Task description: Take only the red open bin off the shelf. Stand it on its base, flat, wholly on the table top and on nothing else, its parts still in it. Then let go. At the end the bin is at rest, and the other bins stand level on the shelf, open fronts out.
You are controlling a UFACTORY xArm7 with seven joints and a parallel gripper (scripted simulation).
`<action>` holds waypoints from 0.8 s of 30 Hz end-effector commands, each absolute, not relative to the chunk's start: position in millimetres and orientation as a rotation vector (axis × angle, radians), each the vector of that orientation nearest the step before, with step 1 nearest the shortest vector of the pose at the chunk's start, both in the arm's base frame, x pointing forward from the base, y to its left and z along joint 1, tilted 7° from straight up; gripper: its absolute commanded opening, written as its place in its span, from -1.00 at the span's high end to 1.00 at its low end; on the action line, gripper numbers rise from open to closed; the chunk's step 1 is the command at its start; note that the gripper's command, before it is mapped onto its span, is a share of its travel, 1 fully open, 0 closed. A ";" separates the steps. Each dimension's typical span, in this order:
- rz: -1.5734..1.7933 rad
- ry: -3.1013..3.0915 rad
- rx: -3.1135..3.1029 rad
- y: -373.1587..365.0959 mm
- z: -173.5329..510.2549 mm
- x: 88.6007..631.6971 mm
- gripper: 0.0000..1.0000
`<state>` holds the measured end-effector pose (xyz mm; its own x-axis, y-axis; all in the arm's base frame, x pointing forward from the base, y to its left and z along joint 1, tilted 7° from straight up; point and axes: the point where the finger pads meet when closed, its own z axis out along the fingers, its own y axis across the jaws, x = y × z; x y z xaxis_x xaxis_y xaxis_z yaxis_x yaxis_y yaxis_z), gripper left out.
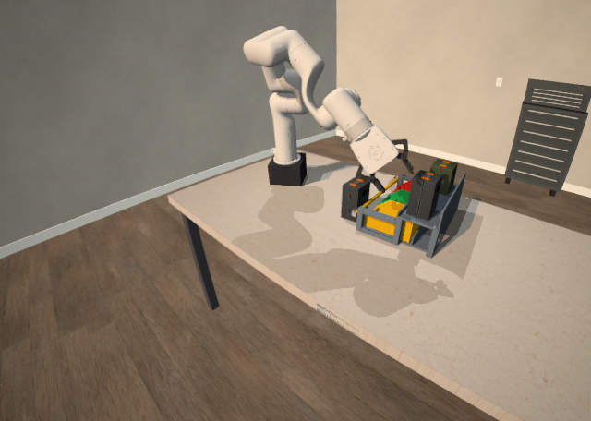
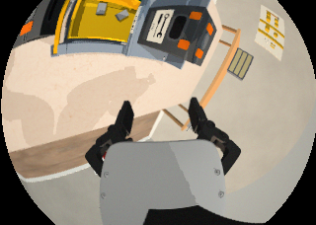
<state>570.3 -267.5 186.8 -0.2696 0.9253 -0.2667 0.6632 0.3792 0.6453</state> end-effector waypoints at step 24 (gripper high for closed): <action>0.550 2.025 1.358 -261.3 243.5 568.4 -1.00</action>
